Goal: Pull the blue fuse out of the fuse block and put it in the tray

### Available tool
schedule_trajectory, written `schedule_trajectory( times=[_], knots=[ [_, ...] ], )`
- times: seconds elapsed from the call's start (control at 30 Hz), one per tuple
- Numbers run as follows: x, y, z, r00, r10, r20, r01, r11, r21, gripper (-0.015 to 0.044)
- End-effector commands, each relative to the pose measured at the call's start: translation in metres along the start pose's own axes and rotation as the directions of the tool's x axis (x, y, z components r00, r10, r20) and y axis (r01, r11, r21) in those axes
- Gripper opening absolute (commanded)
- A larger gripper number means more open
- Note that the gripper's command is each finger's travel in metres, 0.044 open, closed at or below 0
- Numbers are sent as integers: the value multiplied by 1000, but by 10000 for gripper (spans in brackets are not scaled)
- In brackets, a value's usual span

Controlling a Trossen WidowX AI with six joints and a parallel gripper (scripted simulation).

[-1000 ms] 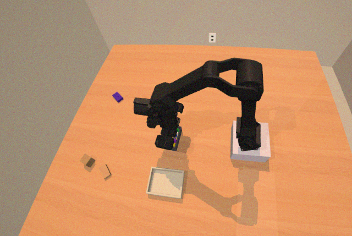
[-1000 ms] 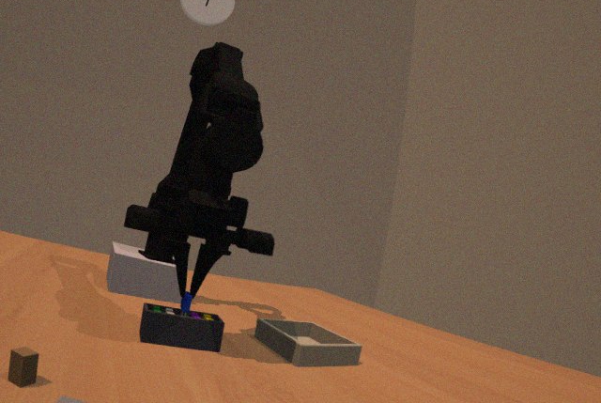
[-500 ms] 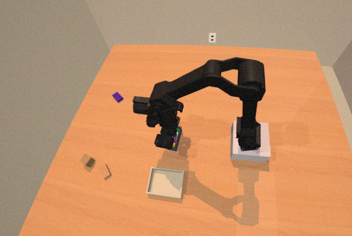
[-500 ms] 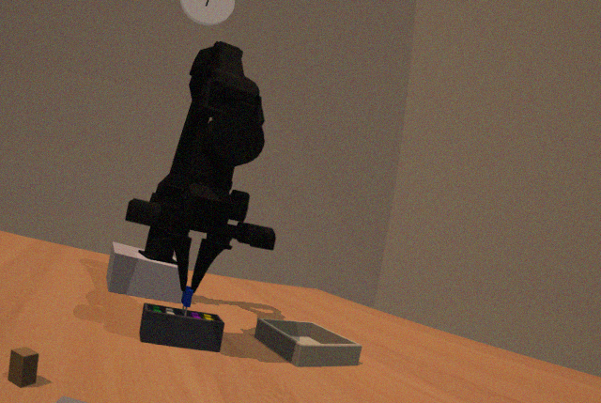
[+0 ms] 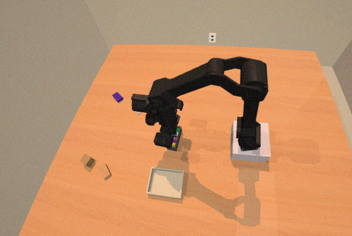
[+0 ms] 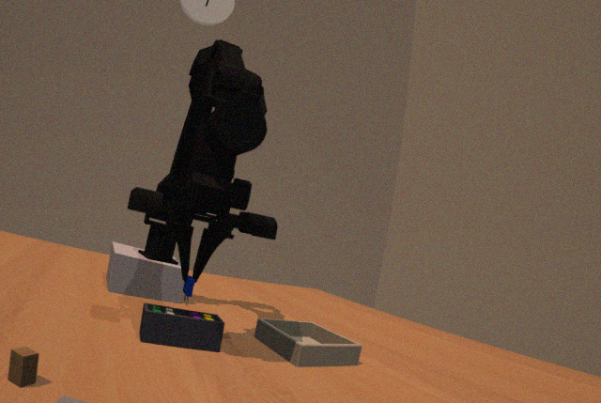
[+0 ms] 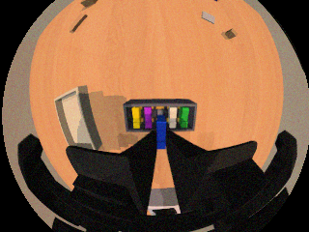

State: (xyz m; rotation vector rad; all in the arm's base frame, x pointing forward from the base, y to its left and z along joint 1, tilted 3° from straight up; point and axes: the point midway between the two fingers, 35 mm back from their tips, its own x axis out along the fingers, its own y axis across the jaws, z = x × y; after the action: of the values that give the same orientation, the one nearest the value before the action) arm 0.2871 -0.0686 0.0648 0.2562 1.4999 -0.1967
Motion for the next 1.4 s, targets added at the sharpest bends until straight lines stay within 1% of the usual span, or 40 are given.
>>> schedule_trajectory(
  times=[0.0, 0.3, 0.83, 1.37],
  knots=[
    [-9, -1, 1, 1000, -4, 11, 4, 1000, 0, 0],
    [-13, 7, 3, 1000, -3, 11, 3, 1000, 0, 0],
    [-14, 93, 8, 1000, 4, 11, -4, 1000, 0, 0],
    [-15, 182, -13, 1000, 16, 9, -16, 1000, 1, 0]
  ],
)
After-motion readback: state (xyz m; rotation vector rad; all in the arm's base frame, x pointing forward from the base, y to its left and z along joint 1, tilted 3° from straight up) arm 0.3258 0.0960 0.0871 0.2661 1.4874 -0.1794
